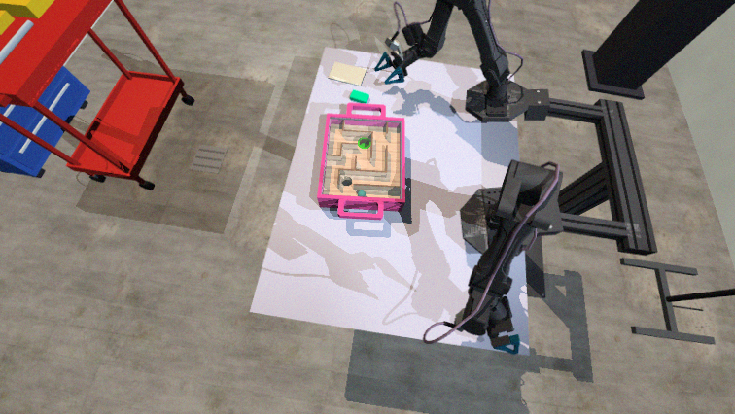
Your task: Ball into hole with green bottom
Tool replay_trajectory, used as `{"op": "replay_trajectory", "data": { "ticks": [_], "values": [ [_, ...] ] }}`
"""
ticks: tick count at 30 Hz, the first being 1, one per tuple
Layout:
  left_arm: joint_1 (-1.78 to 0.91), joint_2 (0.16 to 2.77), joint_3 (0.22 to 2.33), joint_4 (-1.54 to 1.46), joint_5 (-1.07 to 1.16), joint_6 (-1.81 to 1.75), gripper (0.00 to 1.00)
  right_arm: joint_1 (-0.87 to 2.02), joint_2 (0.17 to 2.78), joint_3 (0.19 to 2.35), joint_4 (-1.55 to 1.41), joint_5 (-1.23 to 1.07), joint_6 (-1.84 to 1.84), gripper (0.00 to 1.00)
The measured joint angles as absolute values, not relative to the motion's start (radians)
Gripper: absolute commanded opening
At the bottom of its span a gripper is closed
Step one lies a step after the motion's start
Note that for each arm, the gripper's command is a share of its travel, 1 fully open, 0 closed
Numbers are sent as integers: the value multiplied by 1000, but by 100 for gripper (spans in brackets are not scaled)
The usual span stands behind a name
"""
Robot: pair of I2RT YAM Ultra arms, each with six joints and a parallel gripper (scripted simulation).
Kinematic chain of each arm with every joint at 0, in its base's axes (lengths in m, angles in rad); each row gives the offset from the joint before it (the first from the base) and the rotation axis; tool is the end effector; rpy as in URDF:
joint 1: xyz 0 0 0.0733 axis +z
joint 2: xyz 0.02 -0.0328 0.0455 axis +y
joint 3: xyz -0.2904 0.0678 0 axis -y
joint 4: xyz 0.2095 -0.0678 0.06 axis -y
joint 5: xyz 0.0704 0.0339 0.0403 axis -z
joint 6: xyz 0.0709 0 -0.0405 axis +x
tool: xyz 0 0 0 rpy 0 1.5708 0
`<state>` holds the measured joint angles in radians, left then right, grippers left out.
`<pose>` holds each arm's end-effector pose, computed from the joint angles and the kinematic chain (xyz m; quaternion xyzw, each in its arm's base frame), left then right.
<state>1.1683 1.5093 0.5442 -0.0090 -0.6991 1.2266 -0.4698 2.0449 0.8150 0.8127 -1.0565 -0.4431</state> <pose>0.0513 0.2397 0.1673 0.0745 -0.9006 -0.3765 0.2041 0.3631 -0.1139 0.1569 -0.2652 0.7276 0.1716 0.6090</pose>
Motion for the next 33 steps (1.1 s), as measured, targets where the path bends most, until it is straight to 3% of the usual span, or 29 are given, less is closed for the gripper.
{"op": "replay_trajectory", "data": {
  "ticks": [17,18,33],
  "values": [
    [1168,1509,544,-9,-699,1227,100,-470,2045,815,813,-1056,-443,100],
    [1168,1509,544,-9,-699,1227,34,-470,2045,815,813,-1056,-443,100],
    [1168,1509,544,-9,-699,1227,34,-470,2045,815,813,-1056,-443,100]
  ]
}}
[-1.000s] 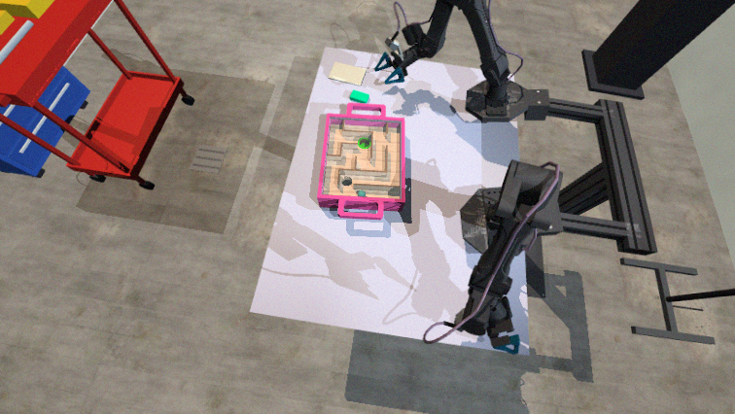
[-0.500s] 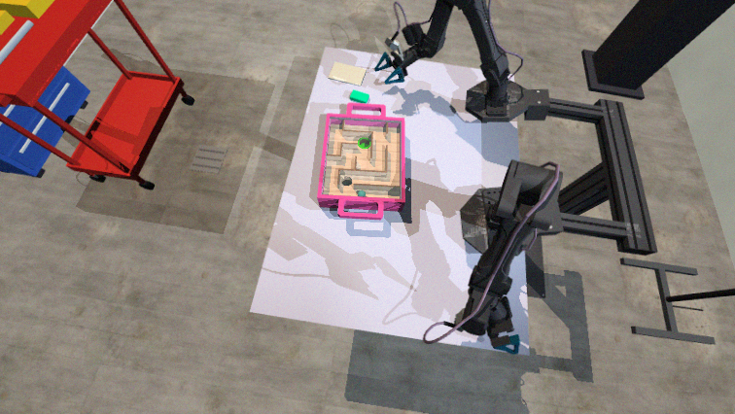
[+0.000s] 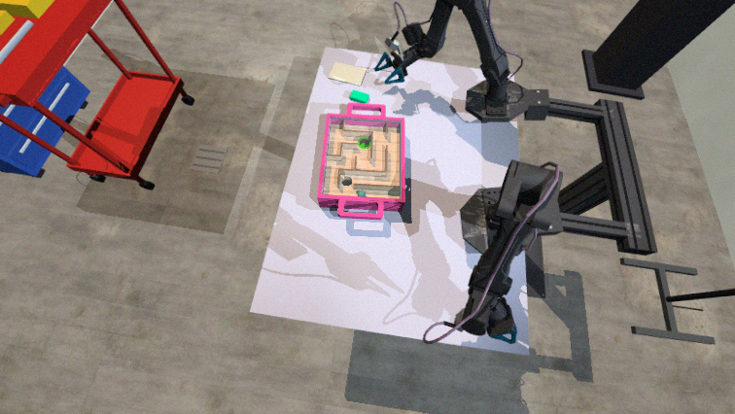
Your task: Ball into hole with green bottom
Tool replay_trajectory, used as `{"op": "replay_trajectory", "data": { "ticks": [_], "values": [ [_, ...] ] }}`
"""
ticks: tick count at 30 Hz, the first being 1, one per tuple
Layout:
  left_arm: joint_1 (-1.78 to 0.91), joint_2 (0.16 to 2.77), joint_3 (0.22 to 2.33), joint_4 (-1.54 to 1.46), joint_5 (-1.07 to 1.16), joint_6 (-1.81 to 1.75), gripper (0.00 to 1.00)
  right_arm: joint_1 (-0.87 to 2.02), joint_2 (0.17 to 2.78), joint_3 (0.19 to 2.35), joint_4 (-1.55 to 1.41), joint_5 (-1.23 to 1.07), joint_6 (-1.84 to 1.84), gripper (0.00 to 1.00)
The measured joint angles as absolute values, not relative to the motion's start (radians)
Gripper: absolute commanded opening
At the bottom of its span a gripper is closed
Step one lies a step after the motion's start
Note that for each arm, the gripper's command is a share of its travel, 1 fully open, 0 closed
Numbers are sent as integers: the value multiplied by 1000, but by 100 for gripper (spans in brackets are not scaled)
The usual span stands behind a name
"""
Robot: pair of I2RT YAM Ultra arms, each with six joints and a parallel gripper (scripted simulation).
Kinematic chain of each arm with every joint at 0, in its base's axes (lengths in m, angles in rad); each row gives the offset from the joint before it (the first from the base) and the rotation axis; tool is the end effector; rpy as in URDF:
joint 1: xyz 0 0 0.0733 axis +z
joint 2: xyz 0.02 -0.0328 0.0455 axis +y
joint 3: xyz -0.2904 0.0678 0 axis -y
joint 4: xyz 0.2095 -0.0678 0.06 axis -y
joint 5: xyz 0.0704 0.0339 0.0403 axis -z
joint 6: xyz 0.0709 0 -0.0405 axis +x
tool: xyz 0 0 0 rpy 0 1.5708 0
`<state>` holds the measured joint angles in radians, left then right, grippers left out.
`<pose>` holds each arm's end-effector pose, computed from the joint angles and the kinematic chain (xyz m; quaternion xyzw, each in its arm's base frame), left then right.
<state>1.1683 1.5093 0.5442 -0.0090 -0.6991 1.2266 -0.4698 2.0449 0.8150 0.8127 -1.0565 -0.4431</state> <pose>0.0513 0.2397 0.1673 0.0745 -0.9006 -0.3765 0.2041 0.3631 -0.1139 0.1569 -0.2652 0.7276 0.1716 0.6090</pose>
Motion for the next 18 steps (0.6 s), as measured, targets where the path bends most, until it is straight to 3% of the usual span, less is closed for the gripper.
{"op": "replay_trajectory", "data": {
  "ticks": [1,2,18],
  "values": [
    [1168,1509,544,-9,-699,1227,34,-470,2045,815,813,-1056,-443,100],
    [1168,1509,544,-9,-699,1227,34,-470,2045,815,813,-1056,-443,34],
    [1168,1509,544,-9,-699,1227,34,-470,2045,815,813,-1056,-443,34]
  ]
}}
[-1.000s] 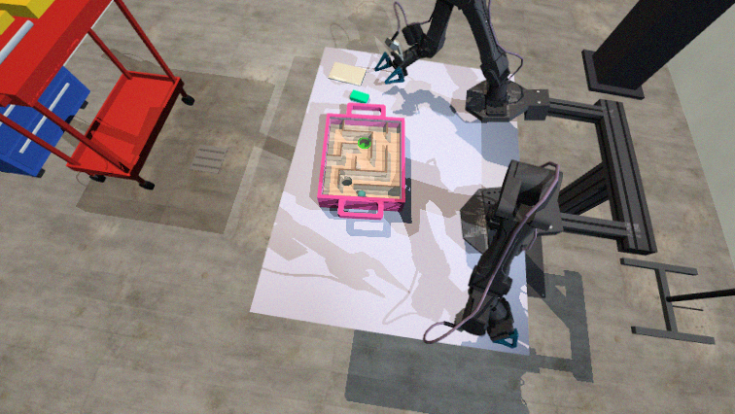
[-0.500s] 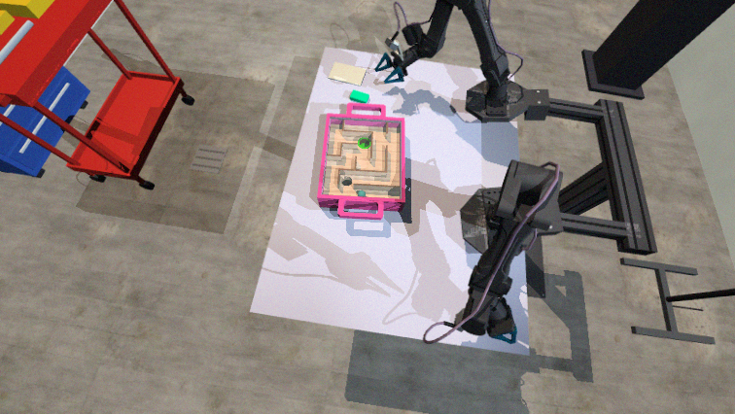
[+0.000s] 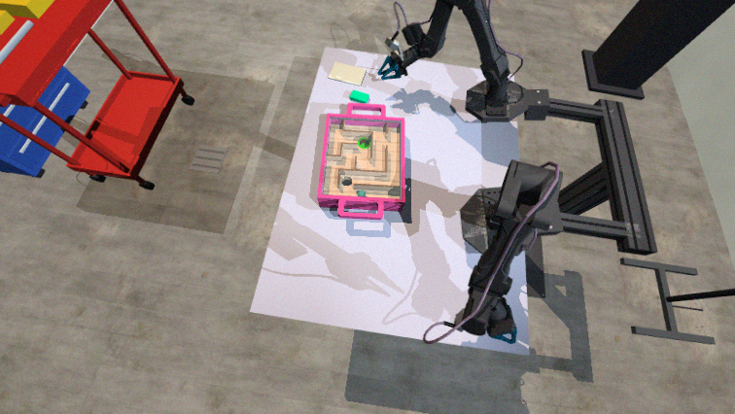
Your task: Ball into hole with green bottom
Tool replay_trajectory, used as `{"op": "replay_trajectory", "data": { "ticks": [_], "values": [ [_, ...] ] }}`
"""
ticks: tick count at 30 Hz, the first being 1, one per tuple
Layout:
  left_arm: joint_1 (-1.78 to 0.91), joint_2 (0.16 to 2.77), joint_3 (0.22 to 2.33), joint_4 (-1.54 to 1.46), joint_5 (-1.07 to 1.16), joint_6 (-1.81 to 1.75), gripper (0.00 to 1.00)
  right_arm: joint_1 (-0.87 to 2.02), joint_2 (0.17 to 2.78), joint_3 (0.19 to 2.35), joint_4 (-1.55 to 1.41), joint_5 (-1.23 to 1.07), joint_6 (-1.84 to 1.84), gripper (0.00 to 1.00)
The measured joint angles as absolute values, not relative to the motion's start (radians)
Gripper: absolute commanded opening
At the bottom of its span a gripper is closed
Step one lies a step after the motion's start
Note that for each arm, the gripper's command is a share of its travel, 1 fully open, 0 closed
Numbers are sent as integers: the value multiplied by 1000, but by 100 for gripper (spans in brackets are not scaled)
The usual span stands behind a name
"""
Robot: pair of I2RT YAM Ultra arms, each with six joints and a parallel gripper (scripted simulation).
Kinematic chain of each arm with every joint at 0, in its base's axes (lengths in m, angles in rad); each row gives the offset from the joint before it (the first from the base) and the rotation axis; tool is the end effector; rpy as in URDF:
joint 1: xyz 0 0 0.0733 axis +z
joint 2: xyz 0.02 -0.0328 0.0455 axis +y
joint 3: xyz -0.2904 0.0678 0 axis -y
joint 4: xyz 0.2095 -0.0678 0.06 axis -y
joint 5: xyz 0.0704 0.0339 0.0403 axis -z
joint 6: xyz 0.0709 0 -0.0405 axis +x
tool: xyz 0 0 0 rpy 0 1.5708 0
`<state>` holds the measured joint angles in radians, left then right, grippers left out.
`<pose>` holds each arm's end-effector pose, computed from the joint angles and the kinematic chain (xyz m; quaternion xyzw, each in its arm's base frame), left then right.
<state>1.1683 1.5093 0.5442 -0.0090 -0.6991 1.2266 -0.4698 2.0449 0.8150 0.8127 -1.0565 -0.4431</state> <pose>0.0513 0.2397 0.1673 0.0745 -0.9006 -0.3765 0.2041 0.3631 -0.1139 0.1569 -0.2652 0.7276 0.1716 0.6090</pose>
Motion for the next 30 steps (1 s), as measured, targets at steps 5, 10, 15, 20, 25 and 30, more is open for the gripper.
{"op": "replay_trajectory", "data": {
  "ticks": [5,10,15,20,25,30],
  "values": [
    [1145,1512,549,-11,-689,1209,34,-459,2037,825,792,-1016,-424,34],
    [1073,1518,567,-27,-661,1142,34,-424,2023,852,701,-886,-367,34],
    [976,1526,600,-52,-628,1052,34,-375,1995,891,550,-714,-302,34],
    [918,1535,624,-68,-606,981,34,-337,1972,941,413,-574,-256,34],
    [821,1545,654,-94,-576,899,34,-286,1947,1003,241,-411,-205,34],
    [727,1555,687,-115,-544,814,34,-233,1916,1066,70,-248,-153,34]
  ]
}}
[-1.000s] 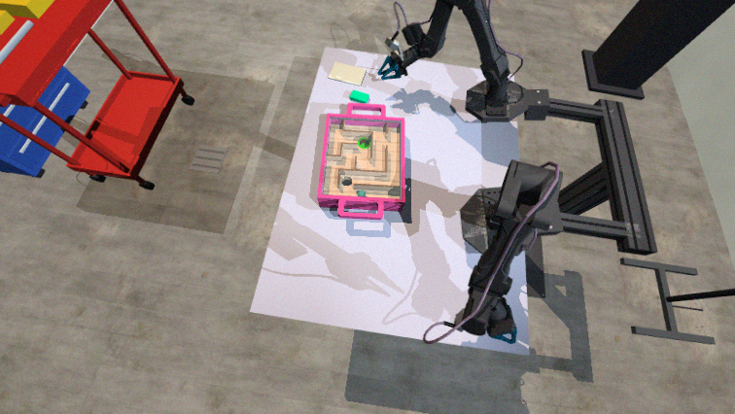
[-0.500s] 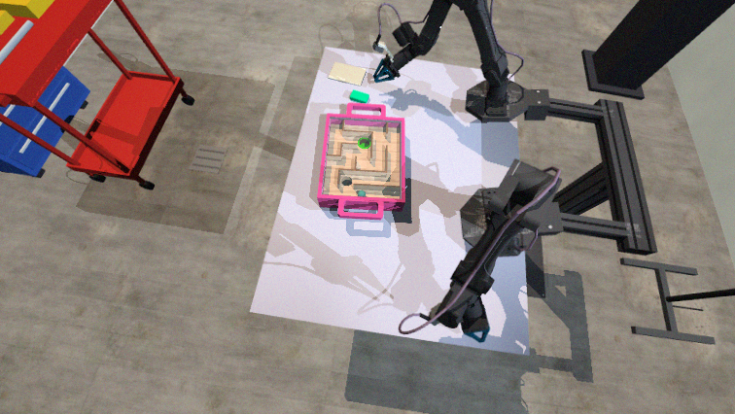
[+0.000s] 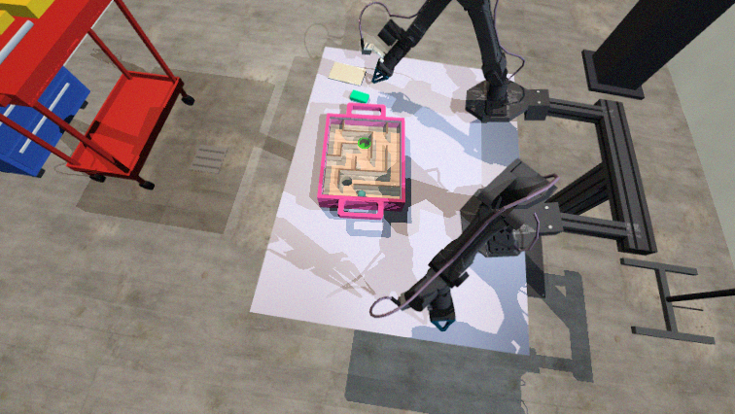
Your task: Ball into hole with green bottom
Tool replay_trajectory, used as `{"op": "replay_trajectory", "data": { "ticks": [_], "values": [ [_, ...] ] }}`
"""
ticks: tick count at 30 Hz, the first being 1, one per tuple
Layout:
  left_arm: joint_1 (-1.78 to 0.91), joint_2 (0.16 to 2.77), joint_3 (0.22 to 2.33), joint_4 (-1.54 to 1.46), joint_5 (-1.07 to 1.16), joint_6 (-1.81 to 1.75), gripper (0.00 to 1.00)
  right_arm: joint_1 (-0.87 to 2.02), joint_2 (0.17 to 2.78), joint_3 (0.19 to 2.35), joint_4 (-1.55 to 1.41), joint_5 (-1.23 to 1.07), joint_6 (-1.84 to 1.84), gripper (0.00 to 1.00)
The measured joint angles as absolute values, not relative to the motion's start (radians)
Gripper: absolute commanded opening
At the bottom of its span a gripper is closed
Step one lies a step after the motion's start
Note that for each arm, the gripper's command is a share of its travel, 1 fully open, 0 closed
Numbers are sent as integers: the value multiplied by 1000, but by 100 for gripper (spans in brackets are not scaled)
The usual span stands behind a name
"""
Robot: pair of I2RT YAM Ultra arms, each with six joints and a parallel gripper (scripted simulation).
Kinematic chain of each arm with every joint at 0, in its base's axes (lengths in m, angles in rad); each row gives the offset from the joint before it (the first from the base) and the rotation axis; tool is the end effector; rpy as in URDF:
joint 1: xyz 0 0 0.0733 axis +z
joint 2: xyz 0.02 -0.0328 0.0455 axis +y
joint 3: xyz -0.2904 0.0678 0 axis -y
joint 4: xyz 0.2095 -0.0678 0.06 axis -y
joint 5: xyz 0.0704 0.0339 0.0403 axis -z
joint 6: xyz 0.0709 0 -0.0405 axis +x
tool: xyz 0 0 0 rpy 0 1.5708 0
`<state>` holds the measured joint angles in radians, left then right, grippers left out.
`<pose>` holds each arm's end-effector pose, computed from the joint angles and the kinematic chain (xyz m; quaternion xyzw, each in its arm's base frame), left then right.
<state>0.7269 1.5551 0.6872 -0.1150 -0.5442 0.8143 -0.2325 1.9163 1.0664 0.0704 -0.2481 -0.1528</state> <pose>0.1760 0.2071 0.1789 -0.0375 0.9244 0.3790 0.0211 0.3940 -0.0743 0.1763 -0.0112 0.9168 0.0388 0.3972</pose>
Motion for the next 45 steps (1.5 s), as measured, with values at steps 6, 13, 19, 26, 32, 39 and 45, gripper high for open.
{"op": "replay_trajectory", "data": {
  "ticks": [6,13,19,26,32,39,45],
  "values": [
    [641,1564,716,-138,-510,722,34,-184,1882,1124,-107,-74,-95,34],
    [491,1577,758,-178,-459,588,34,-109,1828,1188,-344,174,-22,34],
    [316,1593,817,-215,-398,427,34,3,1856,1272,-420,209,8,34],
    [183,1616,864,-256,-350,279,34,72,1861,1280,-444,214,18,34],
    [15,1629,918,-294,-294,138,34,169,1858,1284,-447,215,22,34],
    [-68,1642,950,-315,-262,54,34,214,1858,1284,-447,215,24,34],
    [-126,1646,966,-333,-244,-5,34,243,1858,1284,-447,217,24,34]
  ]
}}
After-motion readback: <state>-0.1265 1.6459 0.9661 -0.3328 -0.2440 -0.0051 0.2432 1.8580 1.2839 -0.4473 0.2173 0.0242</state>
